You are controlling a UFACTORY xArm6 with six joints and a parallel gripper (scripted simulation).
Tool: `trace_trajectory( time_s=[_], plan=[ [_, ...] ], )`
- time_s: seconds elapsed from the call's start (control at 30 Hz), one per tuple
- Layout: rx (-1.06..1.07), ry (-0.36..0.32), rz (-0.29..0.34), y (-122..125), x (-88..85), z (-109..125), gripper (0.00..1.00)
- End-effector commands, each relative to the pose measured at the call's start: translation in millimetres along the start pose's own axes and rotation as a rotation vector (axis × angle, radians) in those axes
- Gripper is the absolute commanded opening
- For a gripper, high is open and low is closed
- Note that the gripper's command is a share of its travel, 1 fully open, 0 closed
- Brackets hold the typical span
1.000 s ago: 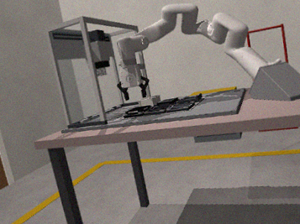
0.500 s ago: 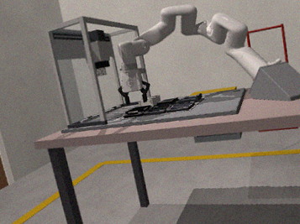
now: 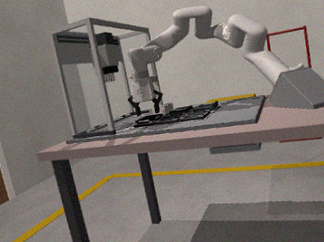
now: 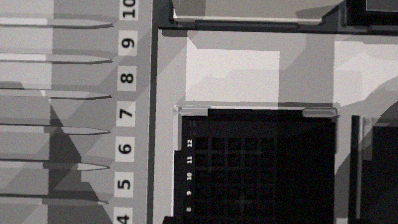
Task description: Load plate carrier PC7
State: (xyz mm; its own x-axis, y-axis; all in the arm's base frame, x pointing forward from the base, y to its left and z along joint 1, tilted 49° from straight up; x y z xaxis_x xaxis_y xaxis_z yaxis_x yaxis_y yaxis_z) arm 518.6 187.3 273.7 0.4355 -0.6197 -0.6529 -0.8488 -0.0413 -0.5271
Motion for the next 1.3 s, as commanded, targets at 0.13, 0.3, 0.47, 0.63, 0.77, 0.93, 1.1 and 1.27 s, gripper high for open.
trace_trajectory(
  time_s=[0.13, 0.3, 0.47, 0.63, 0.77, 0.93, 1.1, 1.27],
  plan=[
    [0.001, -0.002, -0.002, -1, 0.1, 0, 1.0],
    [0.001, -0.002, -0.002, -1, 3.4, 0, 1.0],
    [0.001, -0.002, -0.002, -1, 6.0, 0, 1.0],
    [0.001, -0.002, -0.002, -1, 8.7, 0, 1.0],
    [0.001, -0.002, -0.002, -1, 11.4, 0, 1.0],
    [0.001, -0.002, -0.002, -1, 14.7, 0, 1.0],
    [0.001, -0.002, -0.002, -1, 16.7, 0, 1.0],
    [0.001, -0.002, -0.002, -1, 18.7, 0, 1.0]
  ],
)
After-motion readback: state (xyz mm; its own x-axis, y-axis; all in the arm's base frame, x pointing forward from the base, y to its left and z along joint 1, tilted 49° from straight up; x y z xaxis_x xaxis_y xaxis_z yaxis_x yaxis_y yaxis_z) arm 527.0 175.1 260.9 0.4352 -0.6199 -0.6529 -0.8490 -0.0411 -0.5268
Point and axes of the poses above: the point where the finger pads meet when closed, its own x axis out along the fingers, its own y axis across the jaws, z = x × y, the point moved 9 cm from there along -x, back along the fingers, and after that the axes turned 4 degrees about x, right-handed, at the moved point
